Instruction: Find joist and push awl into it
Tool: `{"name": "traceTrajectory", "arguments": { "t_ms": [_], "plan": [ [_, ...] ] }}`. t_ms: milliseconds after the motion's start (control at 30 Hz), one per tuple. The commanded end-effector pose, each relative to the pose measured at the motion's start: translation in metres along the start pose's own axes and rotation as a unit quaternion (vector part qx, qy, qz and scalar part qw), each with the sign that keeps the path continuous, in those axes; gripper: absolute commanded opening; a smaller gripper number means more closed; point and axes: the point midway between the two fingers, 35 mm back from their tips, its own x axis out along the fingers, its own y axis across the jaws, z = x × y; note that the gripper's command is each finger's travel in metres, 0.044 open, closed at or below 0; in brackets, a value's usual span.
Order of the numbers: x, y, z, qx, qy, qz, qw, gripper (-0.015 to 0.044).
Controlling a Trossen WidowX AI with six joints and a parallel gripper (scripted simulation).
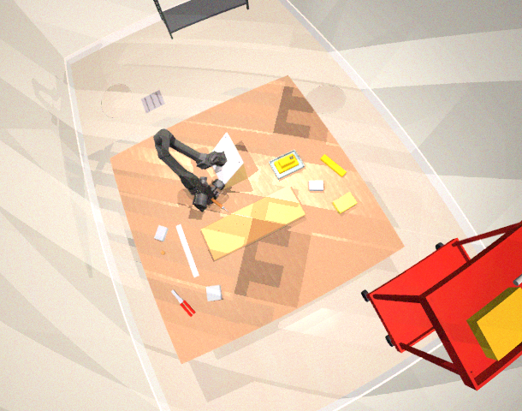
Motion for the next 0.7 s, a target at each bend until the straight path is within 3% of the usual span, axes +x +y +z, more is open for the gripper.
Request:
{"name": "traceTrajectory", "arguments": {
  "t_ms": [0,667],
  "plan": [
    [-0.003,0.0,-0.002,0.0,0.003,-0.003,1.0,0.0],
    [-0.067,-0.005,-0.019,0.002,0.008,-0.024,1.0,0.0]
  ]
}}
